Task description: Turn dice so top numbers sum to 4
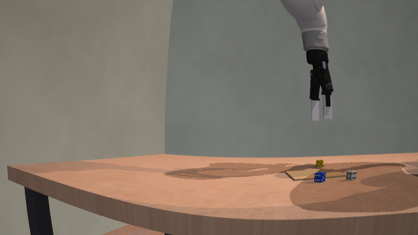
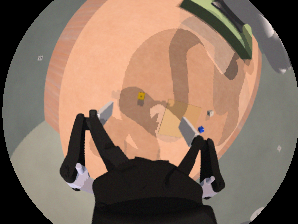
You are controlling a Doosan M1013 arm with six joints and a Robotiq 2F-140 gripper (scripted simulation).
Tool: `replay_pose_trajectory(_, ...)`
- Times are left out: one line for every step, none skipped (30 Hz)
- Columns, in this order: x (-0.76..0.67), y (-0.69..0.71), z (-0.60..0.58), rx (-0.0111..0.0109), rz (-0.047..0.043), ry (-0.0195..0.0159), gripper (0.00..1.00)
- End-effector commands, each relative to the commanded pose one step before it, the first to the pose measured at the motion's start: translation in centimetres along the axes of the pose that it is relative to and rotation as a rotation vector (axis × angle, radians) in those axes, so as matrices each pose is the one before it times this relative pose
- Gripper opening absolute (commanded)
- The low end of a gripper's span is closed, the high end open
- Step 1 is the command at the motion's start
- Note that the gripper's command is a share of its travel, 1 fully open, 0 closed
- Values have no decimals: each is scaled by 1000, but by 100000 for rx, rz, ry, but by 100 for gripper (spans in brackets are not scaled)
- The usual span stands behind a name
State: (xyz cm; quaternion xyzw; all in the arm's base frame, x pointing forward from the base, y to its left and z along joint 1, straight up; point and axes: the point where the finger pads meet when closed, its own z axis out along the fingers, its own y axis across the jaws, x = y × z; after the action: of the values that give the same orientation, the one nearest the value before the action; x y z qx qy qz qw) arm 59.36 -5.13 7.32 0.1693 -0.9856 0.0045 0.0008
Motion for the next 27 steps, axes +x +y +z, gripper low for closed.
replay_pose_trajectory(841, -2091, 93, -808, -2451, -334, 100)
replay_pose_trajectory(0, 0, 0, 0, 0, 0, 100)
replay_pose_trajectory(0, 0, 0, 0, 0, 0, 100)
replay_pose_trajectory(0, 0, 0, 0, 0, 0, 100)
replay_pose_trajectory(0, 0, 0, 0, 0, 0, 100)
replay_pose_trajectory(0, 0, 0, 0, 0, 0, 100)
replay_pose_trajectory(0, 0, 0, 0, 0, 0, 100)
replay_pose_trajectory(0, 0, 0, 0, 0, 0, 100)
replay_pose_trajectory(0, 0, 0, 0, 0, 0, 100)
replay_pose_trajectory(0, 0, 0, 0, 0, 0, 100)
replay_pose_trajectory(0, 0, 0, 0, 0, 0, 100)
replay_pose_trajectory(0, 0, 0, 0, 0, 0, 100)
replay_pose_trajectory(0, 0, 0, 0, 0, 0, 100)
replay_pose_trajectory(0, 0, 0, 0, 0, 0, 100)
replay_pose_trajectory(0, 0, 0, 0, 0, 0, 100)
replay_pose_trajectory(0, 0, 2, 0, -68, 0, 100)
replay_pose_trajectory(-1, 0, 11, 0, -445, 0, 100)
replay_pose_trajectory(-2, 0, 27, 0, -1122, 0, 100)
replay_pose_trajectory(-3, -1, 49, 0, -2019, 0, 100)
replay_pose_trajectory(-5, -1, 74, 0, -3065, 0, 100)
replay_pose_trajectory(-7, -2, 101, 0, -4194, 0, 100)
replay_pose_trajectory(0, 0, 0, 0, 0, 0, 100)
replay_pose_trajectory(0, 0, 0, 0, 0, 0, 100)
replay_pose_trajectory(-8, -2, 129, 1, -5346, 0, 100)
replay_pose_trajectory(-9, -3, 156, 1, -6469, 1, 100)
replay_pose_trajectory(-8, -3, 138, 0, -5756, 1, 100)
replay_pose_trajectory(-2, -1, 42, 0, -1762, 0, 100)
